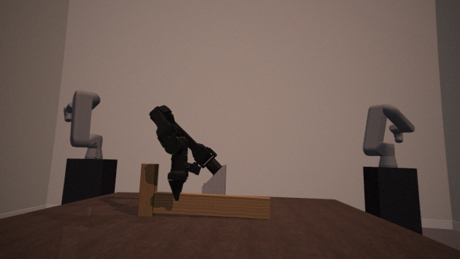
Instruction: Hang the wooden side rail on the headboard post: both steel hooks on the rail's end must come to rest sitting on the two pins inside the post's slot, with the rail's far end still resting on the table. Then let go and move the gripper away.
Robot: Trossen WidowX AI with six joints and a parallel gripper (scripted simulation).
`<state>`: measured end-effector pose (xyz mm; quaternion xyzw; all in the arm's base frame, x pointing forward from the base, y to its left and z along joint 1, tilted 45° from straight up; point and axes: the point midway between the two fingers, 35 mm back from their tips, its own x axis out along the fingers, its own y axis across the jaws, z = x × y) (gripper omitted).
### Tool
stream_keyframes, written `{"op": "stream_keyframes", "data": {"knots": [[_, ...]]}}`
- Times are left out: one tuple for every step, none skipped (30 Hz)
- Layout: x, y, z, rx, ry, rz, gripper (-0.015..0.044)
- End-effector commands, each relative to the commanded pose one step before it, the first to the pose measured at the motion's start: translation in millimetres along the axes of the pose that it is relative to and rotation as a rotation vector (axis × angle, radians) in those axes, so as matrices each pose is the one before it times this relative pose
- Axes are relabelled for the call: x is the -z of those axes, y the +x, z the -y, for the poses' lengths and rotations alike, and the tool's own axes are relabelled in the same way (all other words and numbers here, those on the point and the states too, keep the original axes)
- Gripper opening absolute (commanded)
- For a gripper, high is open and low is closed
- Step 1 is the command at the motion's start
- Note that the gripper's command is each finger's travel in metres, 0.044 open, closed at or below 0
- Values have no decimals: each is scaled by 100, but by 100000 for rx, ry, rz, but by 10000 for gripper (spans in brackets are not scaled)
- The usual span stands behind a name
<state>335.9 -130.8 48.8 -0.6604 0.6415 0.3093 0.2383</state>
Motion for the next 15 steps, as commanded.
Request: {"op": "stream_keyframes", "data": {"knots": [[463, -1175, 323, 1323, 1794, -953, 440], [0, 0, 0, 0, 0, 0, 440], [0, 0, 0, 0, 0, 0, 440], [-242, 1, 41, 3, -1, 27, 440], [-383, 2, 61, 3, -1, 38, 440], [-565, 2, 82, 3, -2, 44, 440], [-800, 2, 99, 1, -3, 39, 440], [-756, 1, 76, -2, -3, 12, 440], [-265, 0, 22, -1, -1, -2, 440], [0, 0, 0, 0, 0, 0, 440], [0, 0, 0, 0, 0, 0, 440], [0, 0, 0, 0, 0, 0, 440], [201, -102, 96, 292, -999, 164, 440], [0, 0, 0, 0, 0, 0, 440], [0, 0, 0, 0, 0, 0, 440]]}}
